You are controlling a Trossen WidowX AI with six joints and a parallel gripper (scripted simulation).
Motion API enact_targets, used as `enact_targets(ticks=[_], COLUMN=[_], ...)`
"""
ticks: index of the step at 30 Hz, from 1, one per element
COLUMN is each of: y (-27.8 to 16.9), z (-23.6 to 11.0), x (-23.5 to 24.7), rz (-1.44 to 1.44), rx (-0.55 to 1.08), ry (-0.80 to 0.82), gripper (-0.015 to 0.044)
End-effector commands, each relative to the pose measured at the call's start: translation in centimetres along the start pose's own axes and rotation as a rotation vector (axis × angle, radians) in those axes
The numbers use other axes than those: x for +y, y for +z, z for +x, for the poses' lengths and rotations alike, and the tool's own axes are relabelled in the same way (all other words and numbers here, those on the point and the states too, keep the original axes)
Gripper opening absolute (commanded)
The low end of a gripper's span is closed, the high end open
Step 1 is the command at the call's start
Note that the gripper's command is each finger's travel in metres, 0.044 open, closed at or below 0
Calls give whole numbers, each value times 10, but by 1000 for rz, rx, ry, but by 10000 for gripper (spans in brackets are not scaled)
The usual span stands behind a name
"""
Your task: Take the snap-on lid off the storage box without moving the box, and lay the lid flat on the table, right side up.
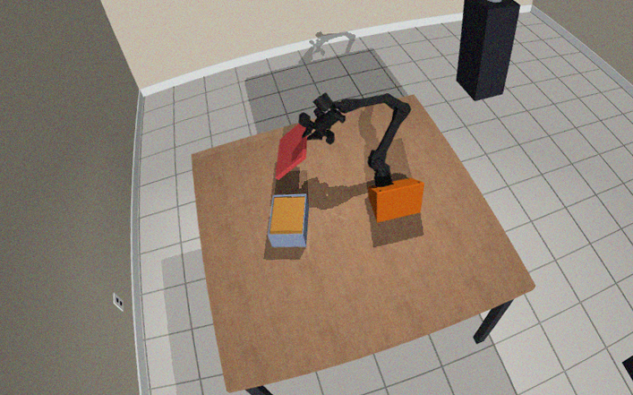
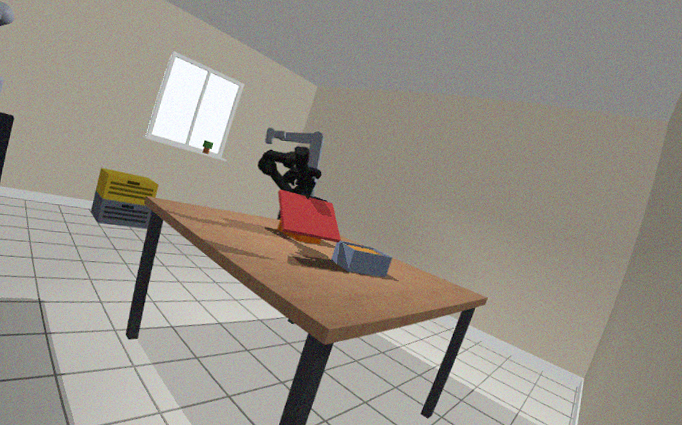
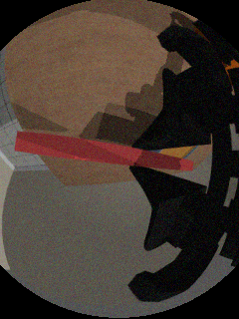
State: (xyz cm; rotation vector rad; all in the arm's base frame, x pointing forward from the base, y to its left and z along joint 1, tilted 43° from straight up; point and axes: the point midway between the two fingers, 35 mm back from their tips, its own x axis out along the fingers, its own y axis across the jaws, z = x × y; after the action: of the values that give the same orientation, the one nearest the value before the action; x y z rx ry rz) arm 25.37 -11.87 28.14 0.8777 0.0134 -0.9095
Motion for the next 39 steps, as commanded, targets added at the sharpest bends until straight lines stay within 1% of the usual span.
enact_targets(ticks=[1,39], y=[6,3], z=[-4,17], x=[5,-21], rz=[7,7], rx=[2,0], ry=[22,24], gripper=[0,0])
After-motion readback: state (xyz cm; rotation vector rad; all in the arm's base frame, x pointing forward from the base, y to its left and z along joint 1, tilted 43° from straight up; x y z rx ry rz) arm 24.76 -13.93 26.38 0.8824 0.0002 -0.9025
